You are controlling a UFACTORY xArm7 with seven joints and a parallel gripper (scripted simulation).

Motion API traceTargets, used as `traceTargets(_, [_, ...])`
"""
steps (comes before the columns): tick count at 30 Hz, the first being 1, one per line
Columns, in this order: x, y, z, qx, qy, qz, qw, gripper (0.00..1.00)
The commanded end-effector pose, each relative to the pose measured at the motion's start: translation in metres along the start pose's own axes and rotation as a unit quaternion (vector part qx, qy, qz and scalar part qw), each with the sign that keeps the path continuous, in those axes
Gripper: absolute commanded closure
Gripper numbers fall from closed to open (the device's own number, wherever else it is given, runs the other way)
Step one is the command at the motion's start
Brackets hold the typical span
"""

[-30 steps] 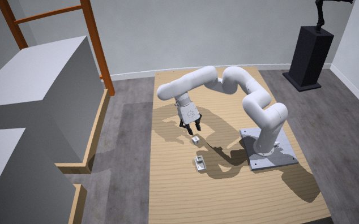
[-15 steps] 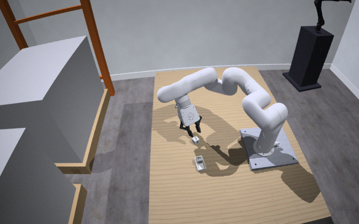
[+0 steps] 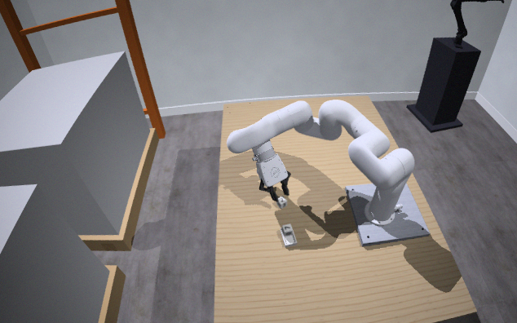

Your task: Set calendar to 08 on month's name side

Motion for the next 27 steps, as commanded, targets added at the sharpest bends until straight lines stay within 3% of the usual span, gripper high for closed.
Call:
traceTargets(1, [-0.004, -0.001, -0.005, -0.001, 0.001, 0.001, 1.000, 0.51])
traceTargets(27, [-0.016, -0.002, -0.021, -0.001, 0.001, 0.001, 1.000, 0.51])
Point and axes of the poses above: the point where the finger pads meet when closed, its own z axis back along the fingers, its own y axis across the jaws, x = y × z, the point moved 9 cm from there along z, back along the fingers, and after that the axes turned 4 degrees about -z, right-handed, at the moved point
